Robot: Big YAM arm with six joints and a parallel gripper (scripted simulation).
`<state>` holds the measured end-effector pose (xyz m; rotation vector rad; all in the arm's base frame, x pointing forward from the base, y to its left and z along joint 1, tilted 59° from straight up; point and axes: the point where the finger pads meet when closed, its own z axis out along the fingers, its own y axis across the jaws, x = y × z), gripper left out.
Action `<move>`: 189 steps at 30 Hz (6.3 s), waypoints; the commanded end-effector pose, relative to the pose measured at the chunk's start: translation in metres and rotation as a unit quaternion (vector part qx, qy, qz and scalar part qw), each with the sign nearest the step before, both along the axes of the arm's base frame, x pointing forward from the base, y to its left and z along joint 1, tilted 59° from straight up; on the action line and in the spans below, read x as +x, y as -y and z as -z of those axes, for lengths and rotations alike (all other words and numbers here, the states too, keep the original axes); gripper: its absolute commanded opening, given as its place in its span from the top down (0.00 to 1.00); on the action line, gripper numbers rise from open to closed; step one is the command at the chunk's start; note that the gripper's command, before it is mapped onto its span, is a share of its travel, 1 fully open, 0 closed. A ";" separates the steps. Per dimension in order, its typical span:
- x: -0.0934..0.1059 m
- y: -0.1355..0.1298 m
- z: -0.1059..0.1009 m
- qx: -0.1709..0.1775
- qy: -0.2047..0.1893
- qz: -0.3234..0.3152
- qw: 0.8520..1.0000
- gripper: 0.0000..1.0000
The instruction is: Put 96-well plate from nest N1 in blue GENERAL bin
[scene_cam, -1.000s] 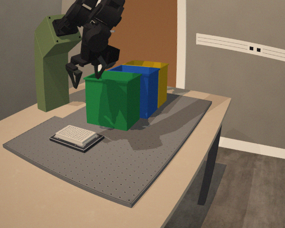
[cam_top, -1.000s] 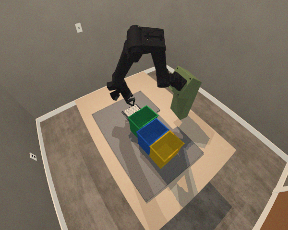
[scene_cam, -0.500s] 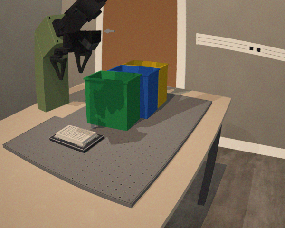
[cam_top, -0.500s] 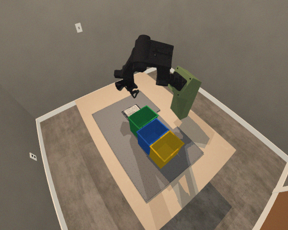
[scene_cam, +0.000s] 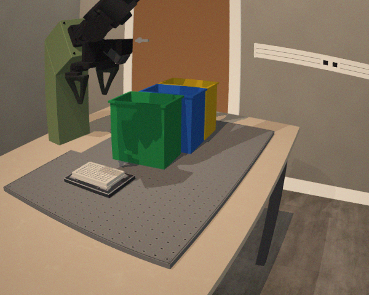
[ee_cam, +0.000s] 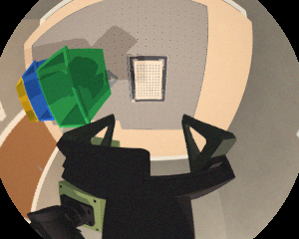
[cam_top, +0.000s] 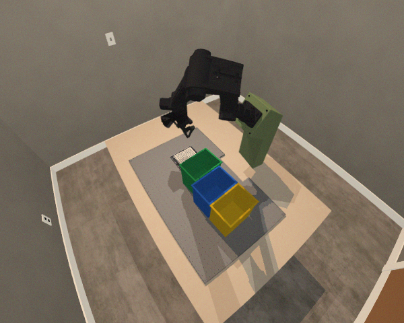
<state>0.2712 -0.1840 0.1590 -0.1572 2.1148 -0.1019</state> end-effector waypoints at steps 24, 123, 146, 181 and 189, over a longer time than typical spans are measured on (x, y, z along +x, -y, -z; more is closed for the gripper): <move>0.034 -0.002 0.021 0.000 0.000 -0.006 1.000 0.00; 0.162 -0.002 0.098 -0.001 0.002 -0.006 1.000 0.00; 0.174 0.000 0.110 -0.002 -0.001 -0.003 1.000 0.00; 0.174 0.000 0.110 -0.002 -0.001 -0.003 1.000 1.00; 0.162 0.002 0.107 0.003 -0.004 0.004 1.000 1.00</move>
